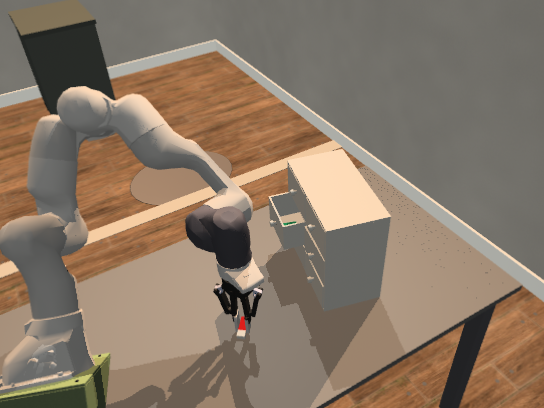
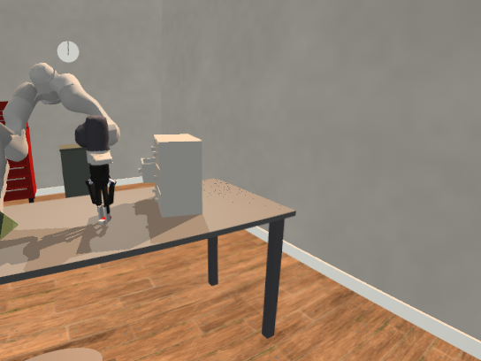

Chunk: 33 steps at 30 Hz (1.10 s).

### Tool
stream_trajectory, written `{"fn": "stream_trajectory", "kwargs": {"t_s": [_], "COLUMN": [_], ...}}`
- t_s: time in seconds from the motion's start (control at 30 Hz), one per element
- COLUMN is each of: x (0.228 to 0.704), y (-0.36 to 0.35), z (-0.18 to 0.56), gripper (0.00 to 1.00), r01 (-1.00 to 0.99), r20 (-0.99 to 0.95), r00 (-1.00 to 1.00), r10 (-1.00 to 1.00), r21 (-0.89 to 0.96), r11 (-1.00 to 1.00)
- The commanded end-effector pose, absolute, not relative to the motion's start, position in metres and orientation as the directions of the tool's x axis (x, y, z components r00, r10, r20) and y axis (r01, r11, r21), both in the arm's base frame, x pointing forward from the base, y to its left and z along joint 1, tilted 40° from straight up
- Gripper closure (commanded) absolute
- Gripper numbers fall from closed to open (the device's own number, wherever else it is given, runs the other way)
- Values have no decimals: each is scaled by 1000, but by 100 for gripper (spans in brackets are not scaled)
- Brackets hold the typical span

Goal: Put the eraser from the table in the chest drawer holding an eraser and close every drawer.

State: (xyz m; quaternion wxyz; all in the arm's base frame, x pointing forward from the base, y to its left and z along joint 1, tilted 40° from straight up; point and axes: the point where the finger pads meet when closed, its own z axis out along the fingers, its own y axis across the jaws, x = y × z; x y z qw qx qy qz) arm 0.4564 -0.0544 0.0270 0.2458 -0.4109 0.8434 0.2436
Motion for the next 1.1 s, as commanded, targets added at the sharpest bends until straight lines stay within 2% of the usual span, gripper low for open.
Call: {"fn": "stream_trajectory", "kwargs": {"t_s": [0.0, 0.2, 0.5, 0.9, 1.0, 1.07], "x": [456, 454, 435, 435, 439, 447], "y": [-53, -60, -113, -115, -109, -99], "z": [26, 33, 100, 102, 108, 119], "gripper": [89, 89, 89, 89, 89, 89], "r01": [-814, -814, -814, -815, -860, -925], "r20": [-615, -615, -615, -615, -631, -647], "r00": [-540, -540, -540, -538, -464, -313], "r10": [-575, -575, -575, -576, -622, -695], "r21": [208, 208, 208, 207, 151, 43], "r11": [542, 542, 542, 541, 488, 377]}}
